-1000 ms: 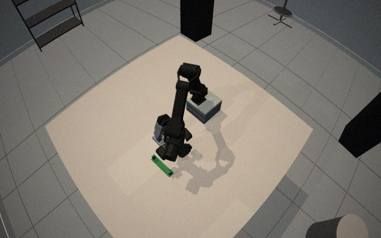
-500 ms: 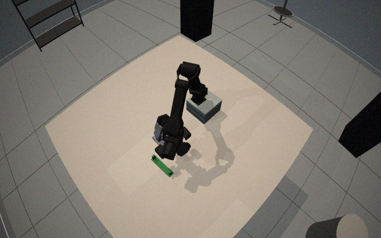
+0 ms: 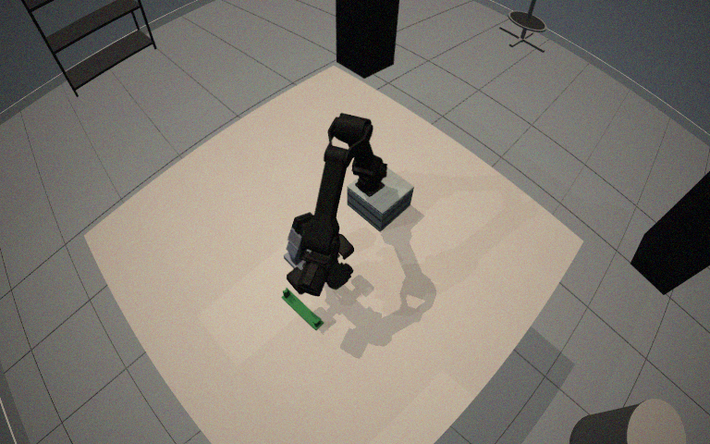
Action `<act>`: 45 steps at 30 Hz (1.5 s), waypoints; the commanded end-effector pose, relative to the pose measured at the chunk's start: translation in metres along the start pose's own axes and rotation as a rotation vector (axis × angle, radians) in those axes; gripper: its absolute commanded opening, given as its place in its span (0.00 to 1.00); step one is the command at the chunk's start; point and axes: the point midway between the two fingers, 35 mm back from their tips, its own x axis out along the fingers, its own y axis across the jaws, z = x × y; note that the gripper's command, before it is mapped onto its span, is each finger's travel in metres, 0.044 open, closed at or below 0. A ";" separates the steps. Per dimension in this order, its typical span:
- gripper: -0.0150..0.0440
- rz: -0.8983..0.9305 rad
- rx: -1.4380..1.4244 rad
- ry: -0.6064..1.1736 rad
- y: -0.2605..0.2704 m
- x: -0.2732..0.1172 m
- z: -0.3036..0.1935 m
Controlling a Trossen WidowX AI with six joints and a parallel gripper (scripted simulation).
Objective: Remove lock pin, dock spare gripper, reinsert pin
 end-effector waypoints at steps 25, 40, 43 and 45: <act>0.25 0.005 -0.006 0.002 -0.001 0.004 -0.016; 0.25 0.008 -0.007 0.001 -0.001 0.006 -0.024; 0.25 0.009 -0.007 0.001 -0.001 0.006 -0.026; 0.25 0.010 -0.007 0.001 -0.001 0.007 -0.027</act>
